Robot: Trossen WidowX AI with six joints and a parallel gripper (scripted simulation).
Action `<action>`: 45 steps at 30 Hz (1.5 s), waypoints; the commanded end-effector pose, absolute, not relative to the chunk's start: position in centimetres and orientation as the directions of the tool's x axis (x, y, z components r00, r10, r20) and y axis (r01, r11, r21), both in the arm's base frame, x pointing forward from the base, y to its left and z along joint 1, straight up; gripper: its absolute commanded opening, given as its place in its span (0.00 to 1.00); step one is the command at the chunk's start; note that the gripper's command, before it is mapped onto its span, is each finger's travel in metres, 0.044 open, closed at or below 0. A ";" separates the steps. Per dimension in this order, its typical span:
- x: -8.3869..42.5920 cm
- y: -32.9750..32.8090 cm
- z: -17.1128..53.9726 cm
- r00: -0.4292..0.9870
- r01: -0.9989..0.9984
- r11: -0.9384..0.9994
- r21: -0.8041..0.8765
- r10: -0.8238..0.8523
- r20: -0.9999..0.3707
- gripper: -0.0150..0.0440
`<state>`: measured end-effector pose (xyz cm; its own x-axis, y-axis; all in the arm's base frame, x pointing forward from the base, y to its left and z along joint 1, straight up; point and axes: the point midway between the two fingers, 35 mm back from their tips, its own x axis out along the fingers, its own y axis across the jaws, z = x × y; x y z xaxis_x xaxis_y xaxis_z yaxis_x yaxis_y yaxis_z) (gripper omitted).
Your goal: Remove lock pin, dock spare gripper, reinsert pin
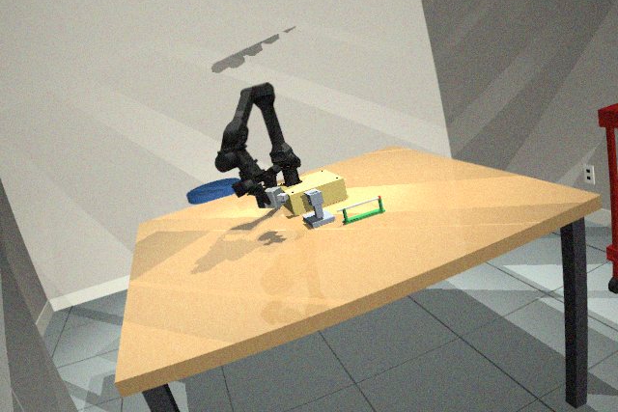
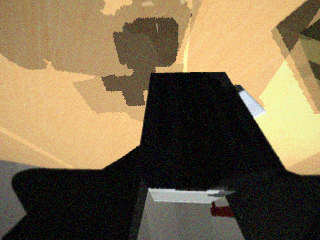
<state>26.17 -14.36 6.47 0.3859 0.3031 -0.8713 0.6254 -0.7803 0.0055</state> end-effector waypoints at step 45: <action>27.5 -7.9 10.1 0.566 0.796 0.215 0.565 0.064 -0.822 0.25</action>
